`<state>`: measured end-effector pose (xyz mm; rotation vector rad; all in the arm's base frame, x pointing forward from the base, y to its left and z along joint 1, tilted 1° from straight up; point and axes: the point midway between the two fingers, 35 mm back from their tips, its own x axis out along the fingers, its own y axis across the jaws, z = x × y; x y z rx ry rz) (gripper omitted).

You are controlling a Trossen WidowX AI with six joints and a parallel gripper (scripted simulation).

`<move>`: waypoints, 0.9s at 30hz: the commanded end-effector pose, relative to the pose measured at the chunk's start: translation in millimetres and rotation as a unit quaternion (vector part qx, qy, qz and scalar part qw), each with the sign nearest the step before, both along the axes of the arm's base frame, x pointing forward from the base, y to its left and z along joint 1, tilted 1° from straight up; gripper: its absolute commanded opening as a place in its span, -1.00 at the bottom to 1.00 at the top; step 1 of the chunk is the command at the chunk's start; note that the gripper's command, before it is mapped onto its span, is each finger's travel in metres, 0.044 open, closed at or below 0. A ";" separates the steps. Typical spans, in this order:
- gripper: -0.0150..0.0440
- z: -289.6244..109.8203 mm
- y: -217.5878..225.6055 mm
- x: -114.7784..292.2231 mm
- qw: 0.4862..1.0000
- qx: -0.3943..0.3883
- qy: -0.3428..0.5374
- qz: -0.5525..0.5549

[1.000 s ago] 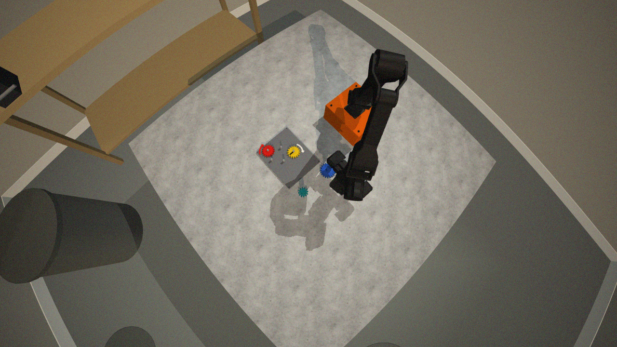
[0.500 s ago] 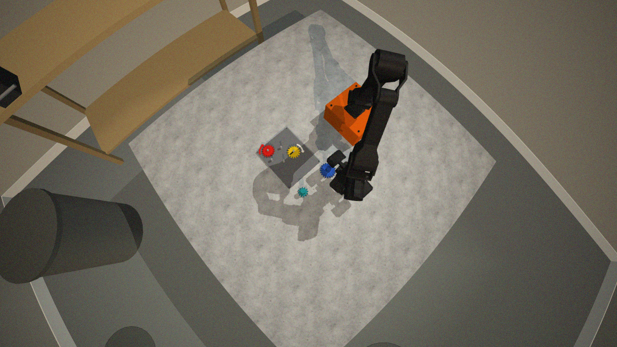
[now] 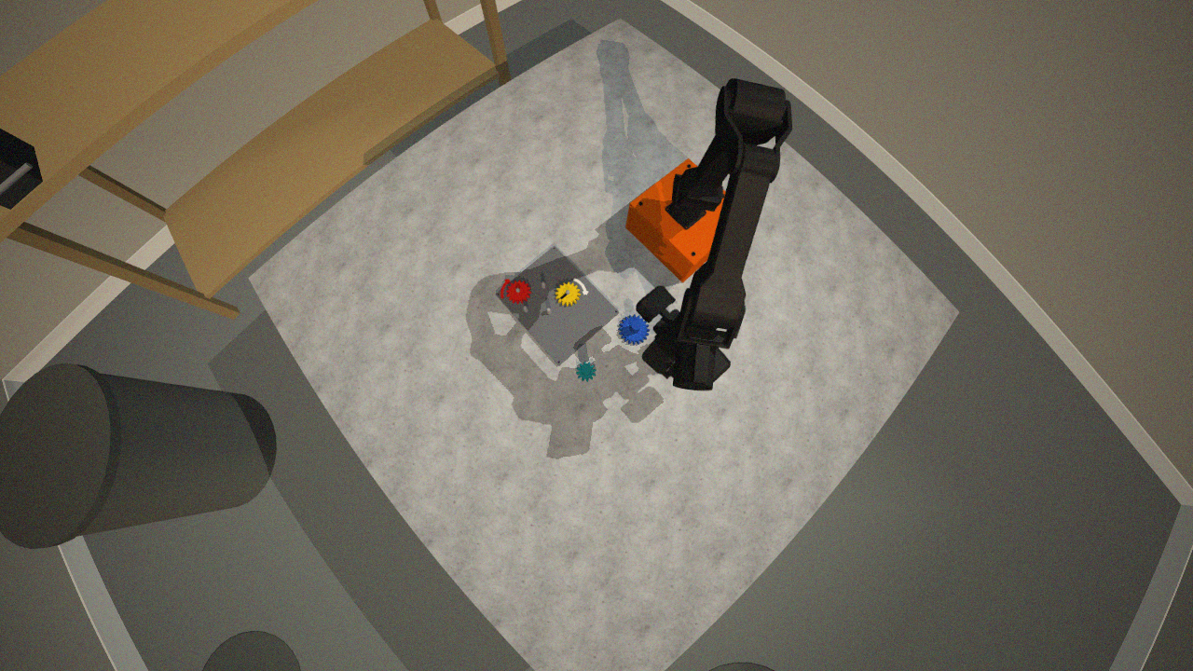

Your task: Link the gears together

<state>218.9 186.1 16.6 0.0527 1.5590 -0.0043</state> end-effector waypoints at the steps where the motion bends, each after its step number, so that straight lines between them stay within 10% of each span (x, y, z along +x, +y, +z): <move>1: -0.49 15.6 1.4 0.5 1.000 0.002 -0.003 -0.002; 27: -0.49 98.3 -4.9 -14.5 1.000 0.002 -0.003 -0.002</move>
